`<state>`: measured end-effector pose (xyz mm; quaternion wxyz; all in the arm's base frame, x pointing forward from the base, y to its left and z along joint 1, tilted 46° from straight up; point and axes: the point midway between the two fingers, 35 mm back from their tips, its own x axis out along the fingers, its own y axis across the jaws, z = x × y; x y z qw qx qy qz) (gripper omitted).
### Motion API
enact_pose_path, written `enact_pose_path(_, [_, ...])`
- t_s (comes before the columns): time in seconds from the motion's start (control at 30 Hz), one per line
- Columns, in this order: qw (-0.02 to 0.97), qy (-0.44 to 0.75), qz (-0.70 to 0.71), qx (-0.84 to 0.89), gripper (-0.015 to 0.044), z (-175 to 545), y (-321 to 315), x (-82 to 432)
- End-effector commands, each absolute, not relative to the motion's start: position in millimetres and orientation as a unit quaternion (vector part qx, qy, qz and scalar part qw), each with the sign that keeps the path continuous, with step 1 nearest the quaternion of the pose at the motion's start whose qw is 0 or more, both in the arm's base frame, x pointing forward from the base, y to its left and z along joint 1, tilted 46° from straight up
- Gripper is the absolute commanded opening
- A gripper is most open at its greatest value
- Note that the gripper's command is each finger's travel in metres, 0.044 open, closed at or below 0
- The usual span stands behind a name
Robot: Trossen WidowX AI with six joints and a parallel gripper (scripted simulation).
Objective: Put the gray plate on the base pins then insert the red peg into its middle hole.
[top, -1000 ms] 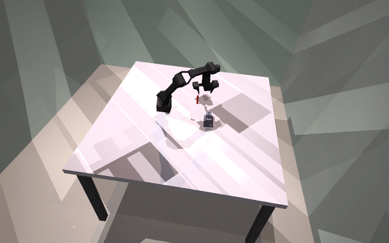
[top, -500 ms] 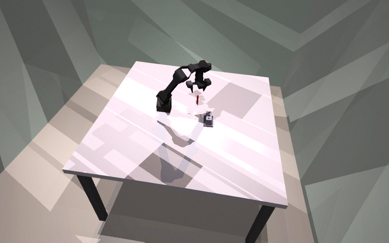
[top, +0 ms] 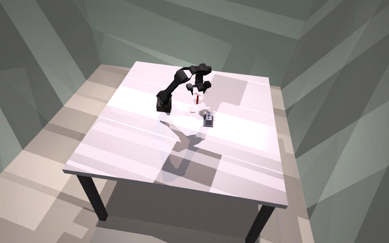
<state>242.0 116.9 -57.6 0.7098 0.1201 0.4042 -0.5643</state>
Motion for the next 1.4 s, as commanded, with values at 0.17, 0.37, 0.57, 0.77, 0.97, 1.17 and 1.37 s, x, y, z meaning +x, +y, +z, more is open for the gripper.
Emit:
enact_pose_path(0.17, [0.711,0.404,-0.564,0.115,0.0440,-69,105,242])
enact_pose_path(0.37, [0.711,0.404,-0.564,0.115,0.0440,-76,98,243])
enact_pose_path(0.57, [0.711,0.404,-0.564,0.114,0.0440,-83,91,243])
enact_pose_path(0.77, [0.711,0.404,-0.564,0.114,0.0440,-89,83,244])
enact_pose_path(0.97, [0.711,0.403,-0.564,0.114,0.0414,-93,79,243])
enact_pose_path(1.17, [0.711,0.403,-0.564,0.114,0.0256,-93,79,243])
enact_pose_path(1.37, [0.711,0.403,-0.564,0.114,0.0099,-93,79,243])
